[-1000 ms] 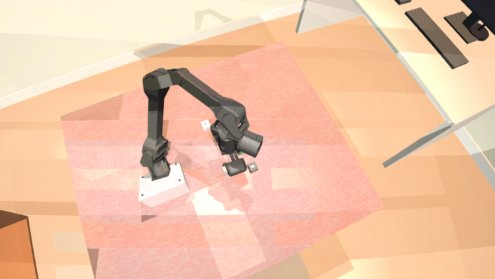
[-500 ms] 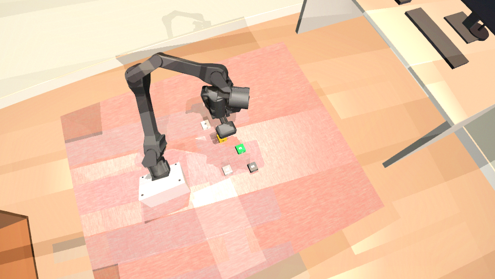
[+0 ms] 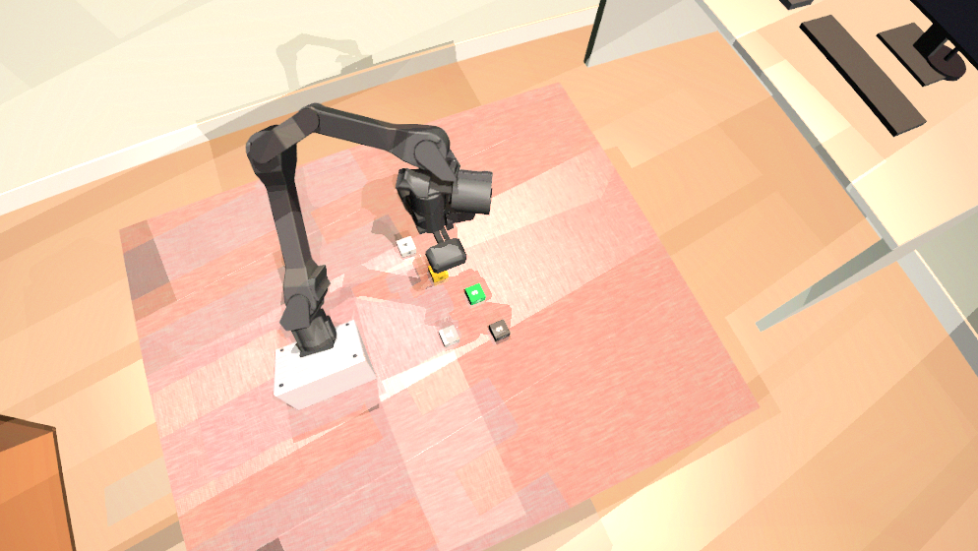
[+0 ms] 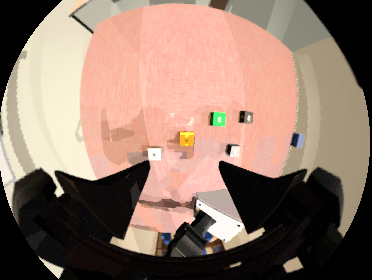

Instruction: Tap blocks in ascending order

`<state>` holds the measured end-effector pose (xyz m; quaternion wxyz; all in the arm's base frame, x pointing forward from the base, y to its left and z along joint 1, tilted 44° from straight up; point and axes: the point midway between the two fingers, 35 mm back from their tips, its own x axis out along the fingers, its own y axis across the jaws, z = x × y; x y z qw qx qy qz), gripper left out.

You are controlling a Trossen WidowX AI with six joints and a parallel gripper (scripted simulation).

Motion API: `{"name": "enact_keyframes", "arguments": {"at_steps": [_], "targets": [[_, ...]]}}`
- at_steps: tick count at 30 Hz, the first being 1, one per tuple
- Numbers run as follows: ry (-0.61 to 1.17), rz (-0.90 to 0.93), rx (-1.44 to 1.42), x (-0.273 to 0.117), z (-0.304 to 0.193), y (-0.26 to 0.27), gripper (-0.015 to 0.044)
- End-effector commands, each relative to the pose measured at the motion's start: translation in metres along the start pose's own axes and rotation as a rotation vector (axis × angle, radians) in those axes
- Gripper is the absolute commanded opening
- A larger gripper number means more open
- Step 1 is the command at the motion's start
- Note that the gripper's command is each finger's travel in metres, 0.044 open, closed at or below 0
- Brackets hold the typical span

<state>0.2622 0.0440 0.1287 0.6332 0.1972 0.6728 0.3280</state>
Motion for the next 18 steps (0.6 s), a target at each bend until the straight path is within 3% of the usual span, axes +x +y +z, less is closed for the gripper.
{"name": "enact_keyframes", "arguments": {"at_steps": [1, 8, 18], "targets": [[-0.001, 0.004, 0.001, 0.000, -0.002, 0.005, 0.0400], [-0.001, 0.007, 0.004, 0.000, -0.026, 0.061, 0.0400], [-0.001, 0.009, 0.006, 0.000, -0.028, 0.065, 0.0400]]}}
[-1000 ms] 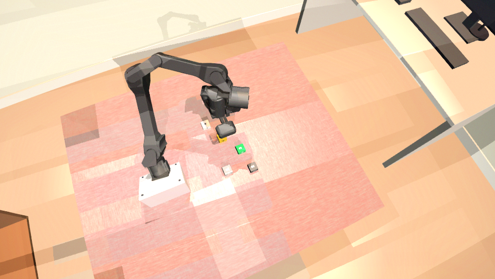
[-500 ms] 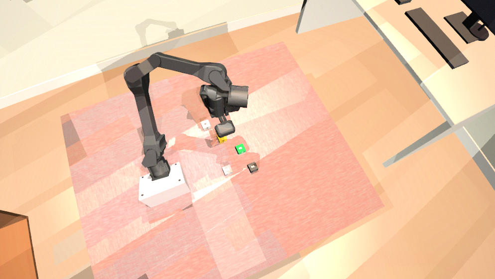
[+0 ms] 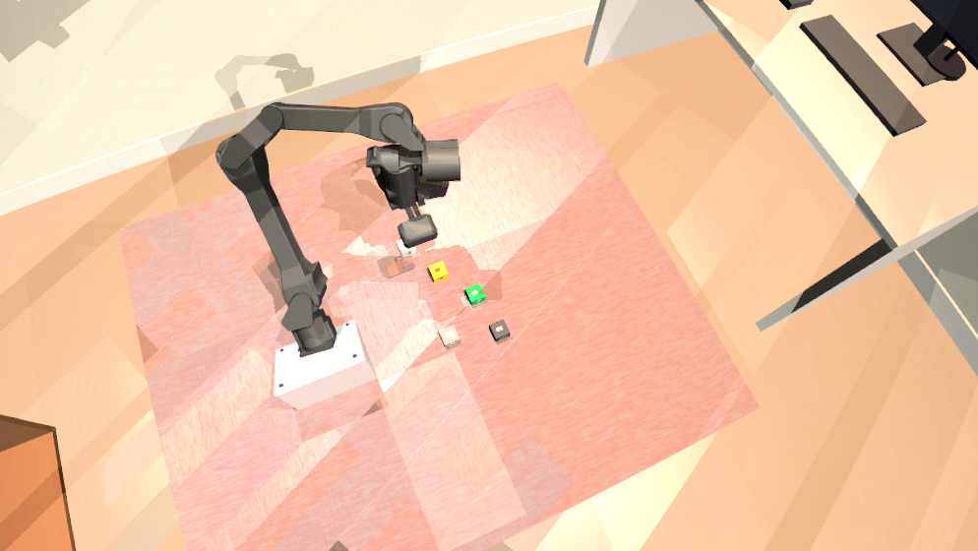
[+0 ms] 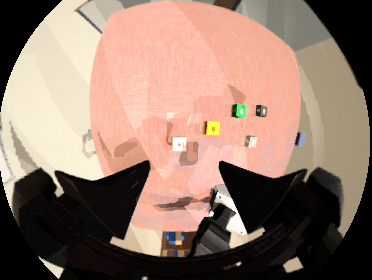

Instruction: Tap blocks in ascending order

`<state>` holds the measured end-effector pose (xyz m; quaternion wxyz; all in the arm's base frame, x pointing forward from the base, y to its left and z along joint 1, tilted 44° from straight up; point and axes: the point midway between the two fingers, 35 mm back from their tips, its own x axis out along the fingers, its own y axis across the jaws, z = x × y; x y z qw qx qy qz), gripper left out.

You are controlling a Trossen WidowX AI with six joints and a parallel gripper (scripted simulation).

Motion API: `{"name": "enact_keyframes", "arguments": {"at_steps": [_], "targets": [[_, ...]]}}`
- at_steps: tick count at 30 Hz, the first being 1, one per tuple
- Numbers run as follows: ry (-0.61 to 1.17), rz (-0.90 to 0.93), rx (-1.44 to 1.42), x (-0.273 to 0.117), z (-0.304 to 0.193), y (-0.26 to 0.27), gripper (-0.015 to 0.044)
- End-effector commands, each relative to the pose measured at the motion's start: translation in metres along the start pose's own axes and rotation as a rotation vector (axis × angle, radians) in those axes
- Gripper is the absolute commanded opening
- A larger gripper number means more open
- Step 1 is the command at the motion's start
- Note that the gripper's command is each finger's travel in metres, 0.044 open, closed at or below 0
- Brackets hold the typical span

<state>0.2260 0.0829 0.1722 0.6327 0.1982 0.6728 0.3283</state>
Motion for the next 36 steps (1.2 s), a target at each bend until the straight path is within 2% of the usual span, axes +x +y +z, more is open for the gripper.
{"name": "enact_keyframes", "arguments": {"at_steps": [1, 12, 25, 36], "targets": [[-0.001, 0.007, 0.005, 0.000, -0.001, 0.002, 0.0400], [-0.001, 0.007, 0.005, 0.000, 0.001, 0.000, 0.0400], [-0.005, 0.000, 0.001, 0.000, 0.078, -0.139, 0.0400], [-0.005, 0.000, 0.001, 0.000, 0.079, -0.141, 0.0400]]}}
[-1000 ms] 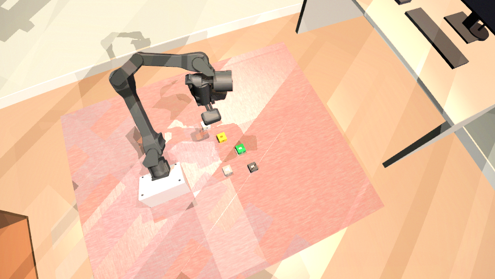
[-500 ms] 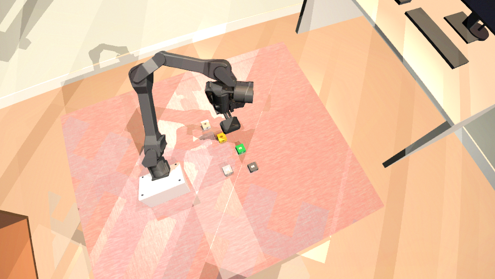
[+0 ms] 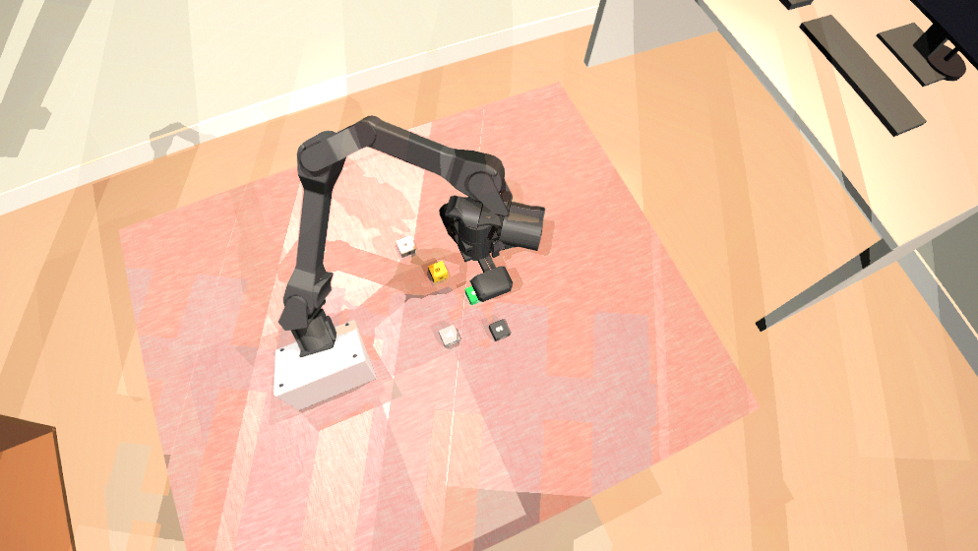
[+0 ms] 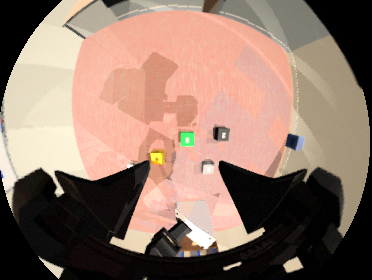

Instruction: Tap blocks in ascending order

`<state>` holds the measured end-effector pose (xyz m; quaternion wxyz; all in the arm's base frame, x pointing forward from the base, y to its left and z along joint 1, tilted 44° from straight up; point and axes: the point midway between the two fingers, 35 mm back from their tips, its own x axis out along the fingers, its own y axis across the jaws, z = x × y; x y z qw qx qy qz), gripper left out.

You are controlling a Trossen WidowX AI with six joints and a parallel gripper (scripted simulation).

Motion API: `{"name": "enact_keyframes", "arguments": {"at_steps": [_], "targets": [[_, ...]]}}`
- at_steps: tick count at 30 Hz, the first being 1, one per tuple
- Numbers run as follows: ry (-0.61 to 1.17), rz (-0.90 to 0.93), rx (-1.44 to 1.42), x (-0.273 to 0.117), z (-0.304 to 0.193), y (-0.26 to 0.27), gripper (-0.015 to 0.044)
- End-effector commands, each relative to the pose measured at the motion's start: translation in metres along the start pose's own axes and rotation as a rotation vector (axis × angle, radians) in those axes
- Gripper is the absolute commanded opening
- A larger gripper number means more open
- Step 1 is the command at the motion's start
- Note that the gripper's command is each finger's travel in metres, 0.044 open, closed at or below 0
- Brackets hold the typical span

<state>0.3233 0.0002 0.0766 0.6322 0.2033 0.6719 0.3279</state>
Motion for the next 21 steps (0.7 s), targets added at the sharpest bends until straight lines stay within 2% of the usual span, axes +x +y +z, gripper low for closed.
{"name": "enact_keyframes", "arguments": {"at_steps": [1, 14, 21], "targets": [[-0.001, -0.007, -0.006, -0.001, 0.001, -0.002, 0.0400], [-0.001, -0.007, -0.006, -0.001, 0.002, -0.004, 0.0400], [-0.003, -0.012, -0.007, -0.003, 0.022, -0.093, 0.0400]]}}
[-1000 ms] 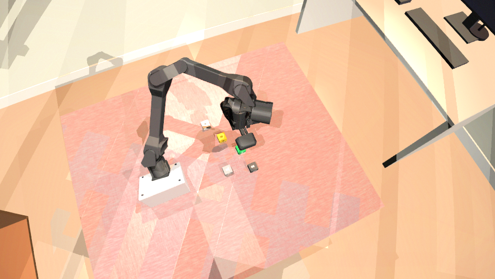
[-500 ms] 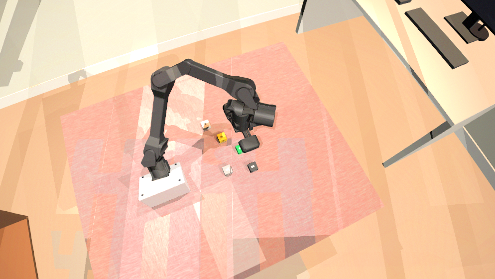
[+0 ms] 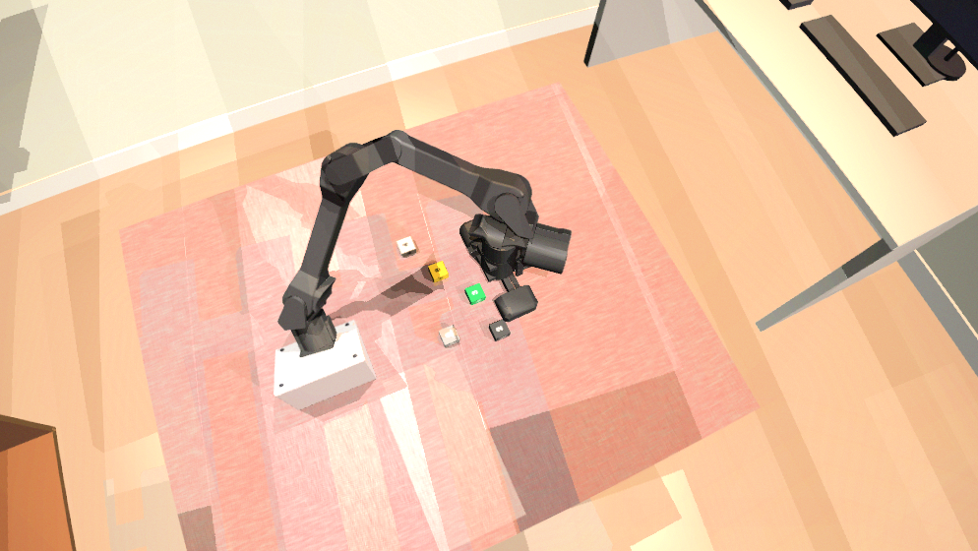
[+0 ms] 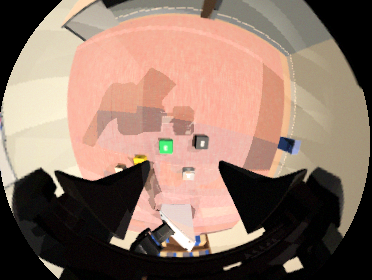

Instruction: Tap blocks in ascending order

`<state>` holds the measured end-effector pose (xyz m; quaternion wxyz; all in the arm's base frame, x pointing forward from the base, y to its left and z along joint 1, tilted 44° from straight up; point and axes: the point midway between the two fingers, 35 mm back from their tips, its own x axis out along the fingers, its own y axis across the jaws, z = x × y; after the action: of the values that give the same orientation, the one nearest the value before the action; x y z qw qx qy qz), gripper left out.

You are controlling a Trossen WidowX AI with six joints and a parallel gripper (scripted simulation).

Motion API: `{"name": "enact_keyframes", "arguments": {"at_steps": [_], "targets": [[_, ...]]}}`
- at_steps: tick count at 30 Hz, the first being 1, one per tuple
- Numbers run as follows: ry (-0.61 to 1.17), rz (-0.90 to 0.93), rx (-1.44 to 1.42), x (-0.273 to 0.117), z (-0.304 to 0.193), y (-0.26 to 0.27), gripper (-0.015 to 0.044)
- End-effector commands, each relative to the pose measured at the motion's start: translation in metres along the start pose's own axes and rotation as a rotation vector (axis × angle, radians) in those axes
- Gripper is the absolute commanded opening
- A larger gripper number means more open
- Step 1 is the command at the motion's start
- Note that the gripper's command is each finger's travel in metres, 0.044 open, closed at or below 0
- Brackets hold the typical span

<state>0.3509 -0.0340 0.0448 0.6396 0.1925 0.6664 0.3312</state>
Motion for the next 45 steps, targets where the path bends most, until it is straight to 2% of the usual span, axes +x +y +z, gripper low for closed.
{"name": "enact_keyframes", "arguments": {"at_steps": [1, 27, 29, 35, 41, 45], "targets": [[0.006, 0.001, 0.017, 0.002, 0.001, -0.050, 0.0400], [0.006, 0.001, 0.017, 0.002, 0.001, -0.052, 0.0400], [0.005, 0.000, 0.017, 0.011, 0.002, -0.053, 0.0348], [0.005, 0.003, 0.016, 0.081, 0.001, -0.052, 0.0190], [0.005, 0.004, 0.016, 0.083, 0.000, -0.052, 0.0032], [0.005, 0.004, 0.016, 0.083, 0.000, -0.052, 0.0020]]}}
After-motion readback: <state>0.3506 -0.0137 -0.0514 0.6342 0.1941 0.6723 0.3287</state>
